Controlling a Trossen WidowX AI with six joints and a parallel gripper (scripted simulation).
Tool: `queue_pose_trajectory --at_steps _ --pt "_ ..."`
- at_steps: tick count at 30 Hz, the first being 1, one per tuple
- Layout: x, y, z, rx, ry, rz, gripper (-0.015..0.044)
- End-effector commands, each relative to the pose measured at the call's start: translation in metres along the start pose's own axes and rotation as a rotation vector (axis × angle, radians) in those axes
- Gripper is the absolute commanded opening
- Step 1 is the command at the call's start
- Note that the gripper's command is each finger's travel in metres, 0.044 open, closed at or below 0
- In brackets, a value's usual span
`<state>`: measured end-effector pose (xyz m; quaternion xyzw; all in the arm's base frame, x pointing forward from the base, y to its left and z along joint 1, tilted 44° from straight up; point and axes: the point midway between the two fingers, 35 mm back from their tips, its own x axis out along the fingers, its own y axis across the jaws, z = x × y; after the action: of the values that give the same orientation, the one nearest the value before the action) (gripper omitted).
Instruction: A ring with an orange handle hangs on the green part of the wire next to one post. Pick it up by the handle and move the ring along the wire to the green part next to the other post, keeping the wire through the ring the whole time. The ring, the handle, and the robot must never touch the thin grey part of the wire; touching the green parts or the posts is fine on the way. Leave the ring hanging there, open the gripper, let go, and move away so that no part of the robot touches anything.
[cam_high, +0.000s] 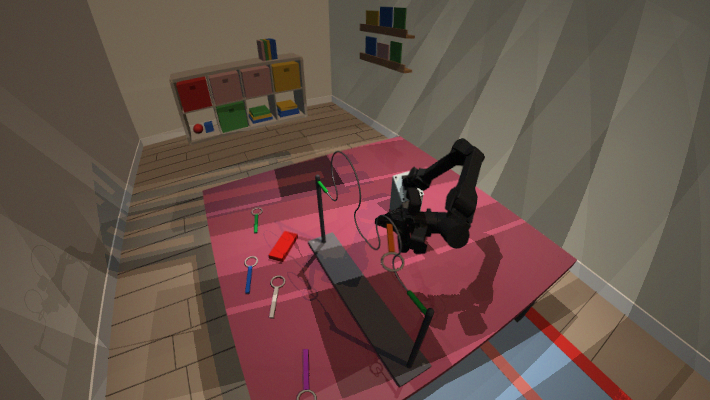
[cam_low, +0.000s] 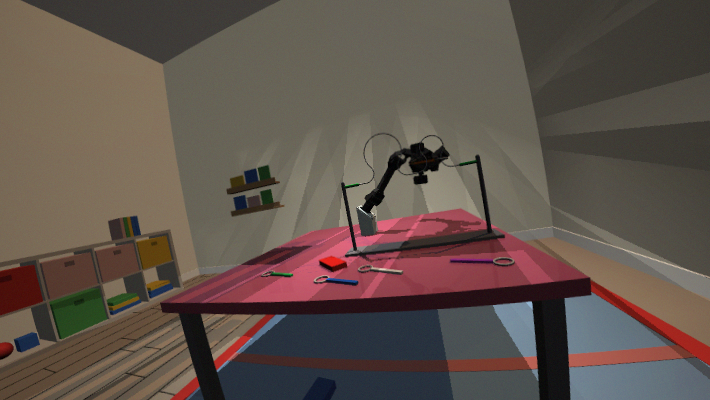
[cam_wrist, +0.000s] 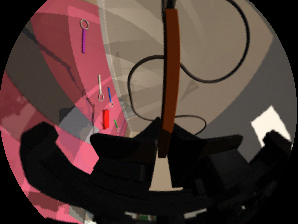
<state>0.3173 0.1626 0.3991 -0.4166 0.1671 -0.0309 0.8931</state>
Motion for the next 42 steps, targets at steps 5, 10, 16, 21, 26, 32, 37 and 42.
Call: queue_pose_trajectory --at_steps 5,10,16,21,26,32,37,42 --pt "-0.002 -0.018 0.000 -0.070 -0.001 -0.051 -0.0150" --pt "-0.002 -0.027 0.000 -0.117 -0.001 -0.076 -0.0150" --pt "-0.003 -0.036 0.002 -0.169 -0.001 -0.104 -0.0150" --pt "-0.004 -0.044 0.004 -0.211 -0.001 -0.126 -0.0150" --pt "-0.005 -0.051 0.006 -0.252 -0.001 -0.148 -0.0150" --pt "-0.007 -0.060 0.009 -0.291 0.000 -0.168 -0.0150" --pt "-0.008 -0.066 0.011 -0.305 0.000 -0.175 -0.0150" --pt "-0.009 -0.069 0.013 -0.292 0.001 -0.166 -0.0150"
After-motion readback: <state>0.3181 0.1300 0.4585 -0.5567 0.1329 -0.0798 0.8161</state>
